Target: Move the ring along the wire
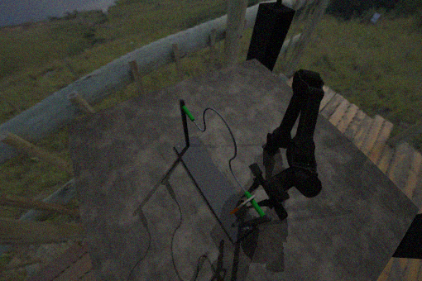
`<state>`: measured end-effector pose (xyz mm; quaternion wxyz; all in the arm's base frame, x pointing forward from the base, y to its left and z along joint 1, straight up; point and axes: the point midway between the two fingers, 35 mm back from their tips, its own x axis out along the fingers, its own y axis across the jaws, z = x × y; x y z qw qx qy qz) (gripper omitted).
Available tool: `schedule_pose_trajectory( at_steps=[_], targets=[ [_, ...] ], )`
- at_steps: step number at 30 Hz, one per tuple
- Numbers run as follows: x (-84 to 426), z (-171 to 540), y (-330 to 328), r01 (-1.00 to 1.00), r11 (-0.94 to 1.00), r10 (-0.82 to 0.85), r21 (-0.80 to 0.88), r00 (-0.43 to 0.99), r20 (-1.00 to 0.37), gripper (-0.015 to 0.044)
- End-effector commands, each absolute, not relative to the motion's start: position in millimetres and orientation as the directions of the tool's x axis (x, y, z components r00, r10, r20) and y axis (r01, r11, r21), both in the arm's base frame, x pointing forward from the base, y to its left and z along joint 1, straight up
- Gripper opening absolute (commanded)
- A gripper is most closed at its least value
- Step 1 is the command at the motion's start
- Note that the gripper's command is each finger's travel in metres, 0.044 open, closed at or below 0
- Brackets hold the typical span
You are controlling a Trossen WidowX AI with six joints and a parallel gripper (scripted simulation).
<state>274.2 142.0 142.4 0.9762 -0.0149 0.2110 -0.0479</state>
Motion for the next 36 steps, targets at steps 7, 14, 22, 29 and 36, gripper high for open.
schedule_pose_trajectory(
  at_steps=[7, 14, 22, 29, 36],
  targets=[
    [243.1, 159.1, 145.3, 0.090, 0.995, -0.097, -0.037, 0.910, -0.403, 0.0160],
    [238.4, 161.4, 145.0, 0.089, 0.995, -0.097, -0.037, 0.911, -0.402, 0.0160],
    [238.4, 161.4, 145.0, 0.089, 0.995, -0.097, -0.037, 0.911, -0.402, 0.0160],
    [238.4, 161.4, 145.0, 0.089, 0.995, -0.097, -0.037, 0.911, -0.402, 0.0160],
    [226.3, 164.8, 147.4, 0.087, 0.995, -0.096, -0.041, 0.908, -0.409, 0.0239]
  ],
)
